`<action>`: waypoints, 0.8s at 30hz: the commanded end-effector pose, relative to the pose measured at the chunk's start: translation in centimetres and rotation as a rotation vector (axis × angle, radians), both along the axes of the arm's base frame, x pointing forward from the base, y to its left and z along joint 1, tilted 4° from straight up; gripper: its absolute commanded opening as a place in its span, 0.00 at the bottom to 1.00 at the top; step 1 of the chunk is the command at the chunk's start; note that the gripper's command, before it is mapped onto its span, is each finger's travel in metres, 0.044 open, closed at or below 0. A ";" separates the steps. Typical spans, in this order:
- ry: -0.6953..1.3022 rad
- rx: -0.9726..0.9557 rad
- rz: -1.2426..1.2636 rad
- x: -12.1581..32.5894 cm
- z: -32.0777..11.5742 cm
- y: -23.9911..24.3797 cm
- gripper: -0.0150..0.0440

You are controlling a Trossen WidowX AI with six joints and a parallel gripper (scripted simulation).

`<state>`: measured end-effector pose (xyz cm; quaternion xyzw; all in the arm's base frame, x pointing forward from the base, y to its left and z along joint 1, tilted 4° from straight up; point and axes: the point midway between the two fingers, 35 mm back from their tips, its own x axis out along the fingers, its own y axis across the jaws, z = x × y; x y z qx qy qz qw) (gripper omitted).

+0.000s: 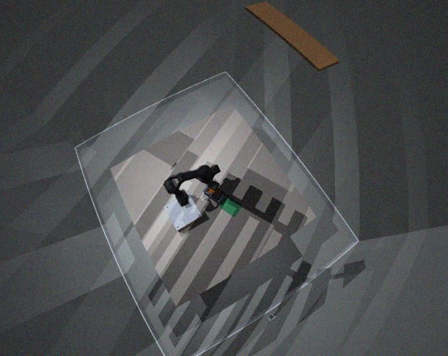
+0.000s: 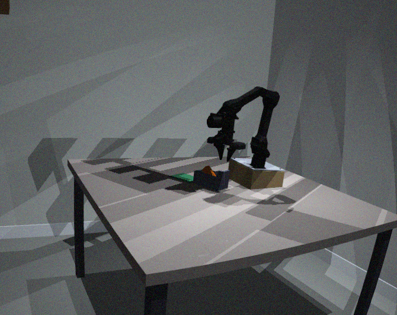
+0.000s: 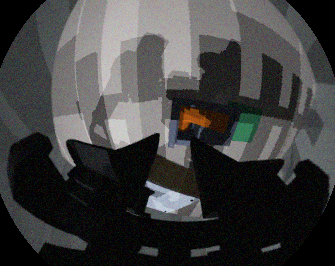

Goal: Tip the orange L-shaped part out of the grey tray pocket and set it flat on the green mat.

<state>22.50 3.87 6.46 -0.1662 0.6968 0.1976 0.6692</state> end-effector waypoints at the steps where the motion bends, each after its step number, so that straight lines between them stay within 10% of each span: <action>1: 0.001 0.000 0.000 0.0 -0.1 0.0 0.56; 14: 0.002 -0.003 -0.055 0.2 0.0 -0.2 0.65; 24: 0.025 -0.055 -1.047 3.4 0.1 -3.9 0.73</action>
